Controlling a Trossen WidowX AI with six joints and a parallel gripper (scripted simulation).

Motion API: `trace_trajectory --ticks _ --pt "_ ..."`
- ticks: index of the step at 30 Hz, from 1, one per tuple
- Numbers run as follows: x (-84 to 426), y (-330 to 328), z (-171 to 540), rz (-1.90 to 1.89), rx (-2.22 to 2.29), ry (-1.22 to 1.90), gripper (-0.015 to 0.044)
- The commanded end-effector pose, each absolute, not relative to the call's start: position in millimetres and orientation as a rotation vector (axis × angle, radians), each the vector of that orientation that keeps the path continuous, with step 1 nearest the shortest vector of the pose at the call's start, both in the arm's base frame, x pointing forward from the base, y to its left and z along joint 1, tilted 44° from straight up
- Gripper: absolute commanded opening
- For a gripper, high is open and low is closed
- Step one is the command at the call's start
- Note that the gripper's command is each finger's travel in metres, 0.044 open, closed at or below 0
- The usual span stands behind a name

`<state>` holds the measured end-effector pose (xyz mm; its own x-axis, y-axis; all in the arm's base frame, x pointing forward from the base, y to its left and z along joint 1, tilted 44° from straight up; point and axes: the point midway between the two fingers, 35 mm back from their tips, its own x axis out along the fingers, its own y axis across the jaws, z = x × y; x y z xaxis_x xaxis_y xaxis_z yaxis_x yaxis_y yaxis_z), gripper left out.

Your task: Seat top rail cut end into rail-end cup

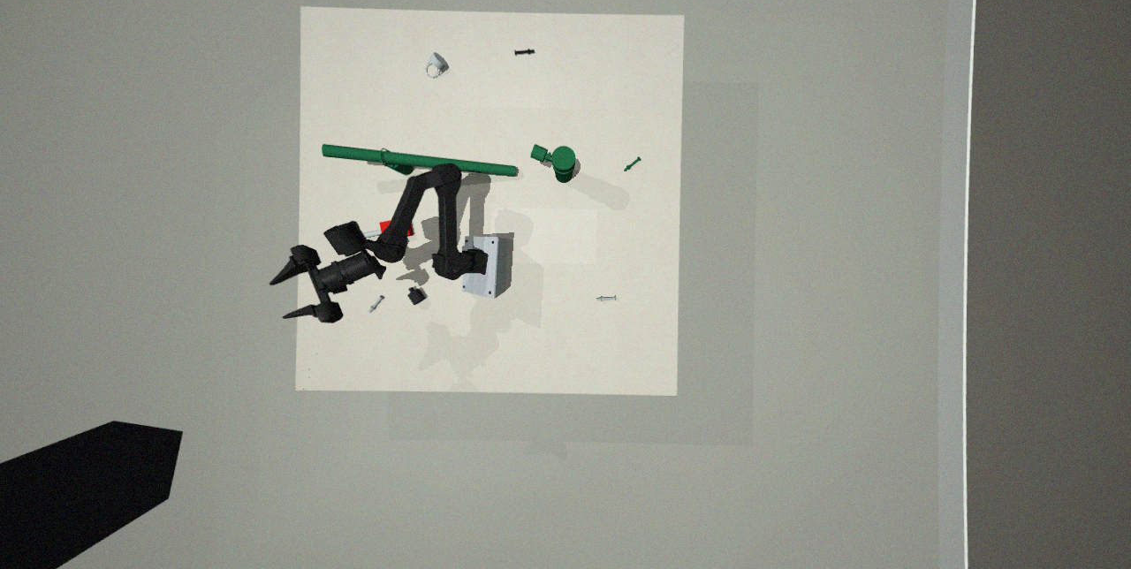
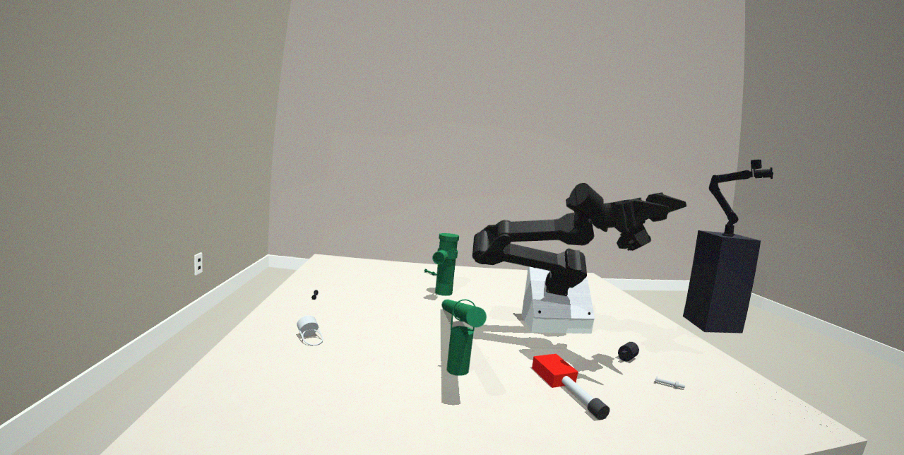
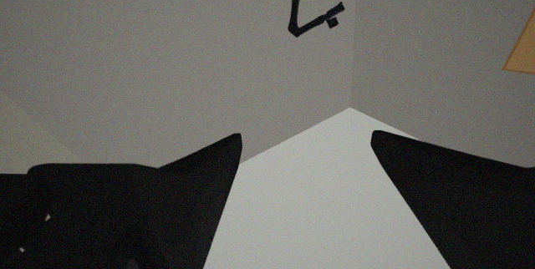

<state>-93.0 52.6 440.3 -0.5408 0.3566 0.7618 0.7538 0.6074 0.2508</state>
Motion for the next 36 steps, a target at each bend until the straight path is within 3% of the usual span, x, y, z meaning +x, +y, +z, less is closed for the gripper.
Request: trace_trajectory --ticks 1,9,18,26,36 --pt "-95 51 440 -0.765 -0.862 -2.159 0.0426" --pt "-168 -29 426 -1.276 -0.355 -2.187 0.0440" --pt "-185 -157 382 -1.675 0.309 -1.763 0.0440" --pt "-130 -257 329 -1.729 0.732 -1.163 0.0440" --pt "3 -320 255 -1.453 0.953 -0.311 0.0440"
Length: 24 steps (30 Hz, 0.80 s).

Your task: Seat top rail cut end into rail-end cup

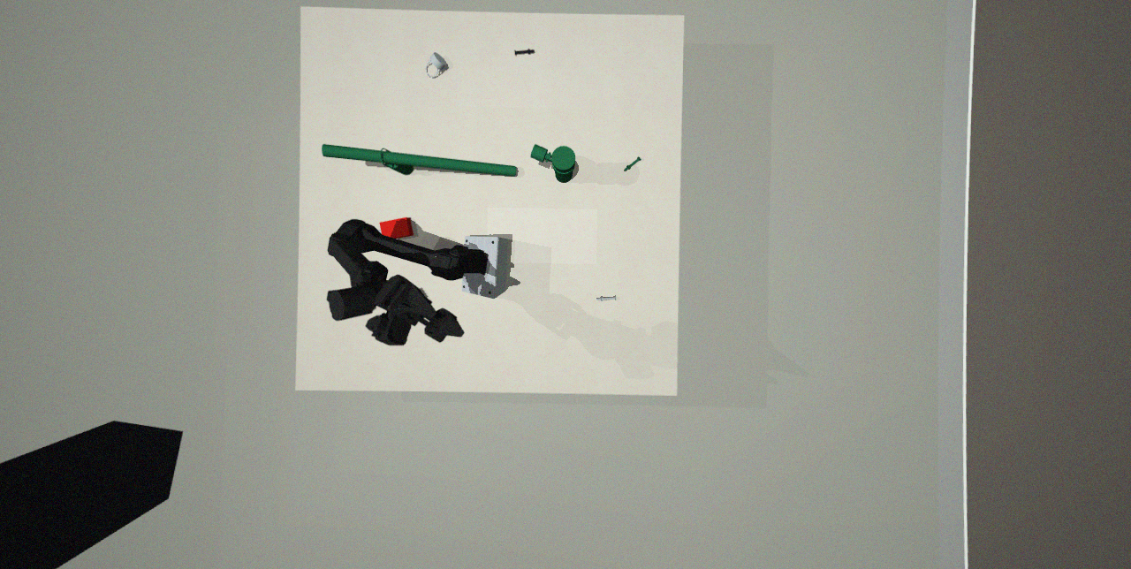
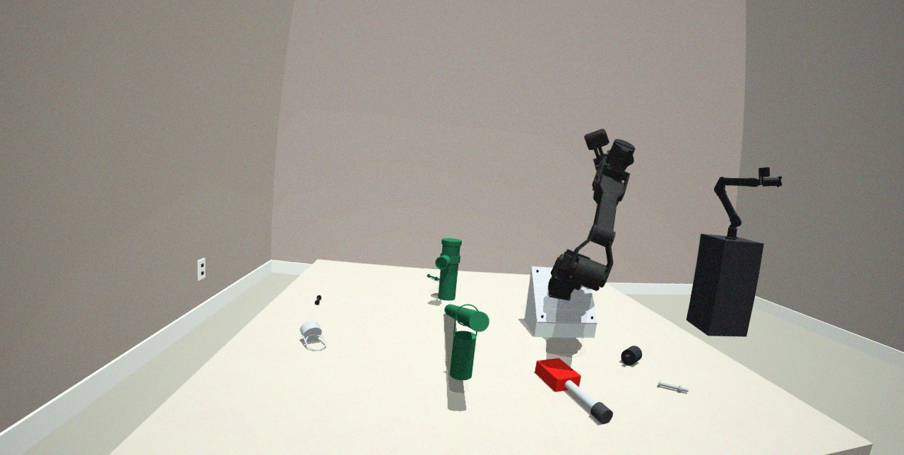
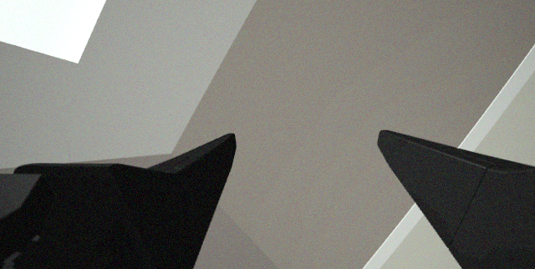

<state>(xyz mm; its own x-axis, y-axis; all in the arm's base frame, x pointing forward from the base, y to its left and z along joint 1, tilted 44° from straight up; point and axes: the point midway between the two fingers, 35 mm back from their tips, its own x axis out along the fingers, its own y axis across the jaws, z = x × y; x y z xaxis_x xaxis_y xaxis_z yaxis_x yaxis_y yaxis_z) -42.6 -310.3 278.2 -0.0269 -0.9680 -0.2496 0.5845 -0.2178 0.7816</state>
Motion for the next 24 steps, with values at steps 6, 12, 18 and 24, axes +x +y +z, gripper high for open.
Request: trace_trajectory --ticks 6,12,18,24 --pt "96 -312 212 -1.126 0.940 0.148 0.0440" --pt "180 -270 175 -0.719 0.873 0.509 0.0440" --pt "247 -202 145 -0.293 0.795 0.767 0.0440" --pt "283 -133 129 0.094 0.698 0.927 0.0440"
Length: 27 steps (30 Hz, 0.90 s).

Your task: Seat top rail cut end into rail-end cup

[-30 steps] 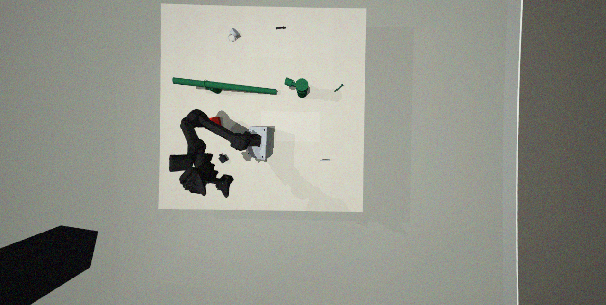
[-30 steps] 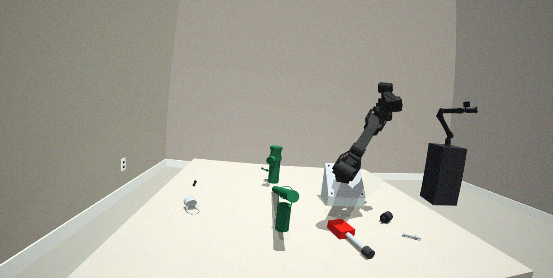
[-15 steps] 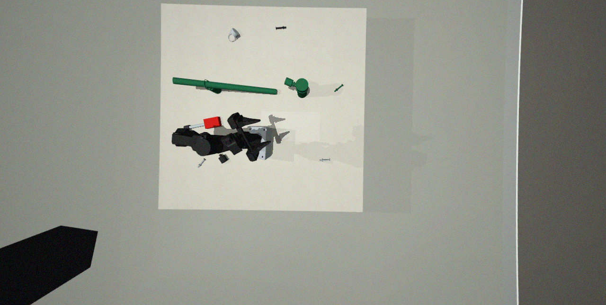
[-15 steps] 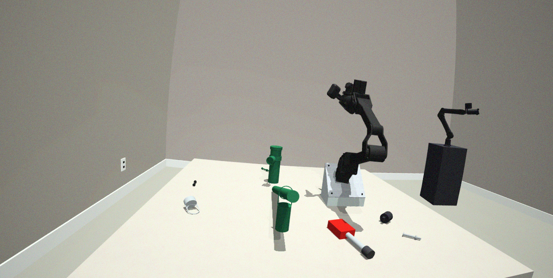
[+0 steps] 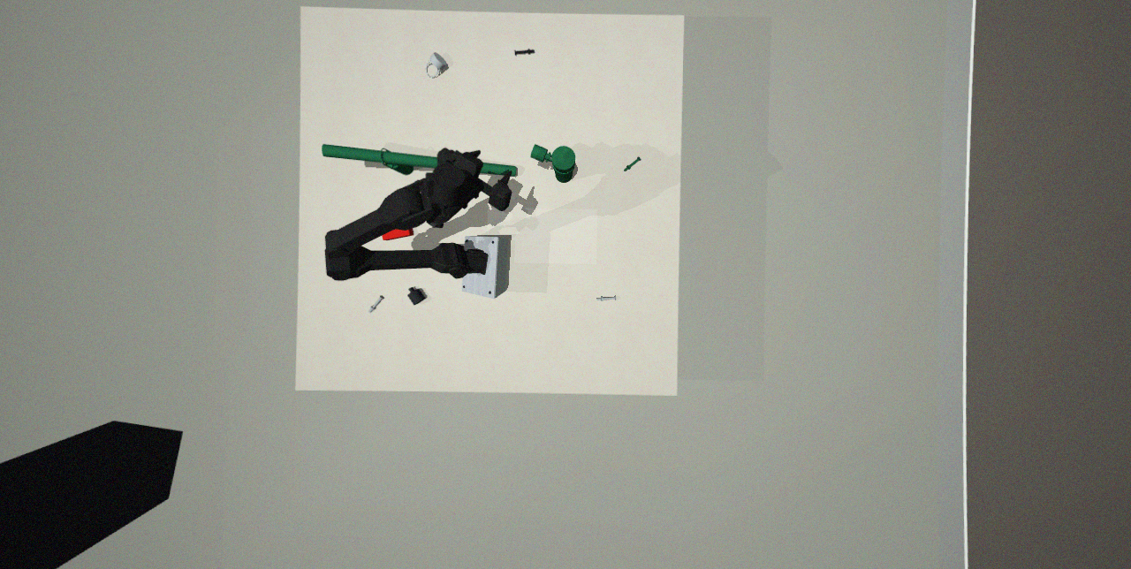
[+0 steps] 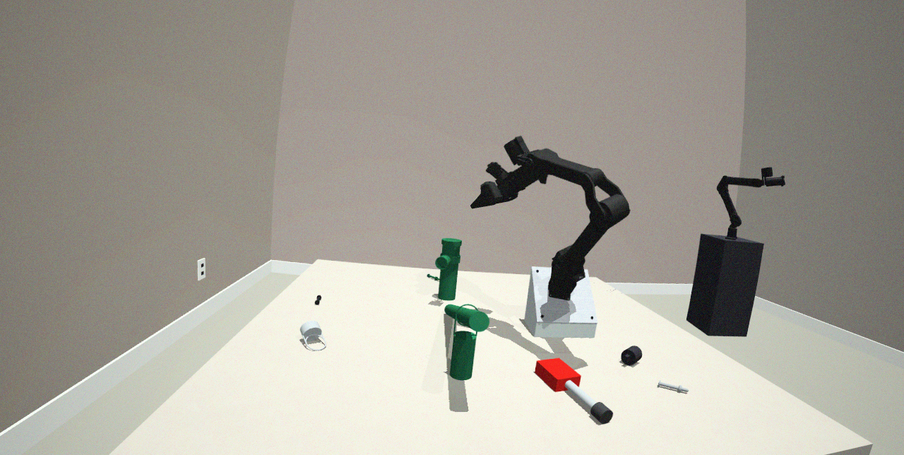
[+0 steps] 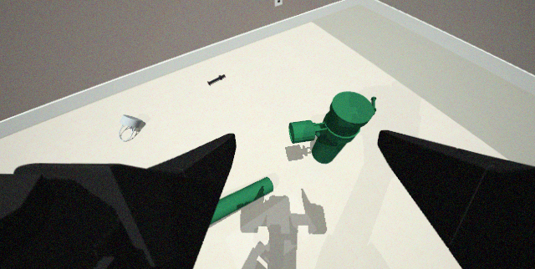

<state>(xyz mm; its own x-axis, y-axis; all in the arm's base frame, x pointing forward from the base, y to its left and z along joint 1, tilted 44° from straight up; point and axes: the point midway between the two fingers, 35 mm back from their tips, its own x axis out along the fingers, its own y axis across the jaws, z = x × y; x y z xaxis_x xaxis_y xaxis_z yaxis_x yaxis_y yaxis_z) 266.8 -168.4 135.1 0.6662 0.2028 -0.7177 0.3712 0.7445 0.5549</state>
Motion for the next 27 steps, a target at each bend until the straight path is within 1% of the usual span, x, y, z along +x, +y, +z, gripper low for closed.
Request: trace_trajectory --ticks 1,5,7,14,17,20,27 --pt "288 -119 127 0.171 0.677 0.949 0.0440" --pt "303 -56 121 0.524 0.589 1.018 0.0440" --pt "304 -45 121 0.582 0.576 1.024 0.0440" --pt "304 -45 121 0.582 0.576 1.024 0.0440" --pt "308 -52 113 0.613 0.491 0.999 0.0440" --pt "317 -67 95 0.683 0.291 0.938 0.0440" --pt "336 -113 34 0.888 -0.333 0.747 0.0440"
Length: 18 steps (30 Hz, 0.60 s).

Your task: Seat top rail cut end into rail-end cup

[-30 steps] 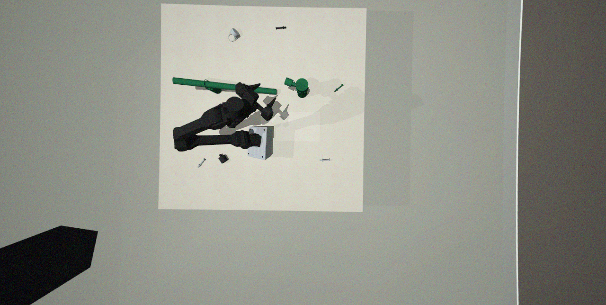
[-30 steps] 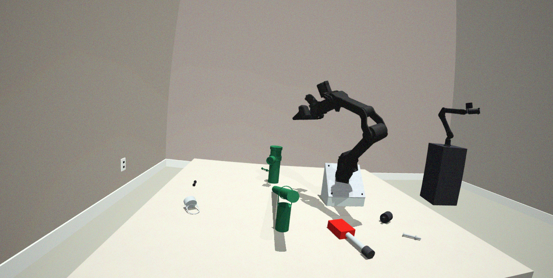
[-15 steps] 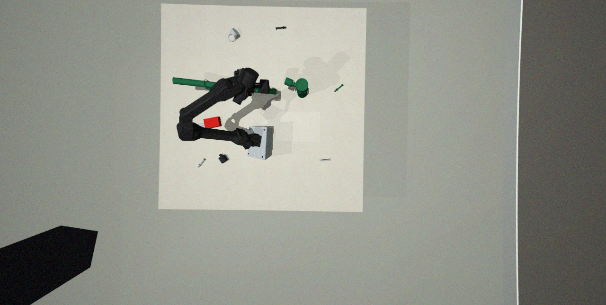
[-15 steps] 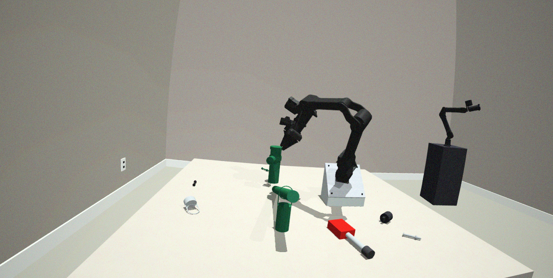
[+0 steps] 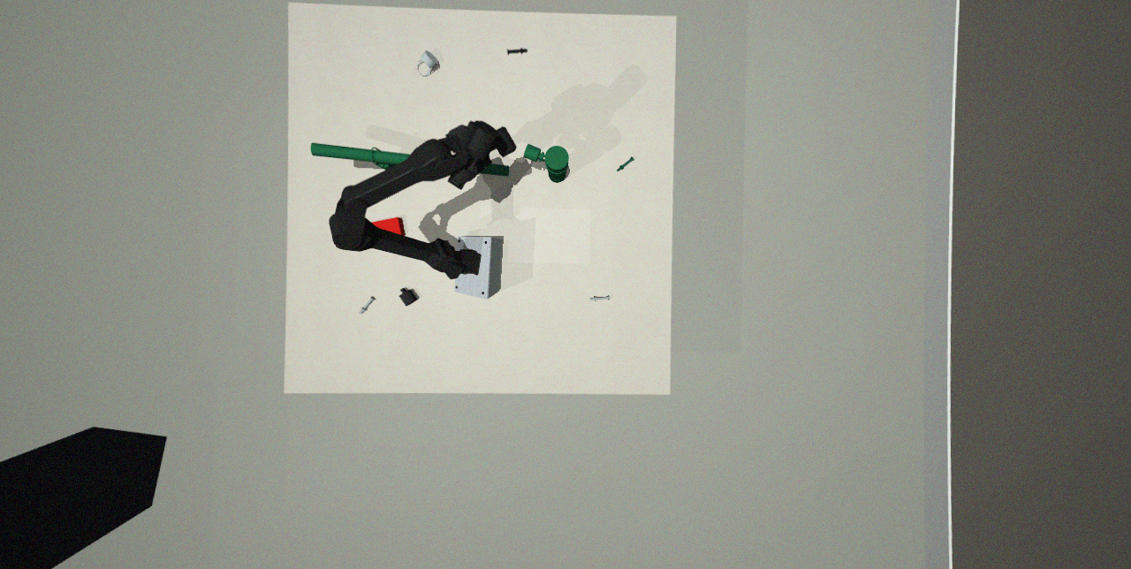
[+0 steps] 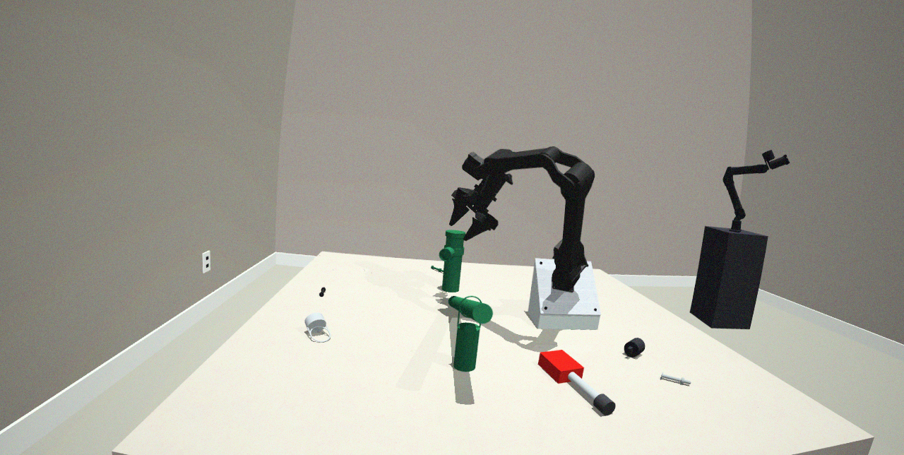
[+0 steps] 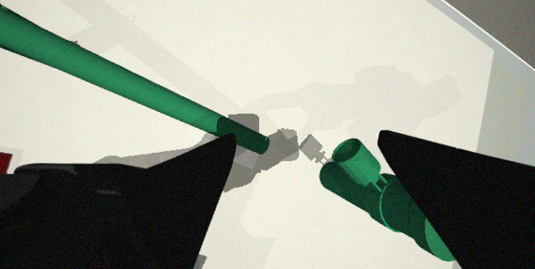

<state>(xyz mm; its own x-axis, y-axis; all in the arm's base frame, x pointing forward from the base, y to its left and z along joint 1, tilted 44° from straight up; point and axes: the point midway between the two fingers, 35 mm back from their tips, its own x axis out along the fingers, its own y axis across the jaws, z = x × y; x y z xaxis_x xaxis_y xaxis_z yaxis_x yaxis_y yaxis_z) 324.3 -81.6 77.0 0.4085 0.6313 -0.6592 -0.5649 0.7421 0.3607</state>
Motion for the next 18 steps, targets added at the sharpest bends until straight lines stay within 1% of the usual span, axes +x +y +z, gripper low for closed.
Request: trace_trajectory --ticks 1,3,5,18 --pt "338 -119 24 0.918 -0.422 0.718 0.0440" --pt "341 -130 8 0.969 -0.578 0.665 0.0440" --pt "341 -134 2 0.987 -0.632 0.646 0.0440" --pt "342 -134 1 0.990 -0.640 0.643 0.0440"
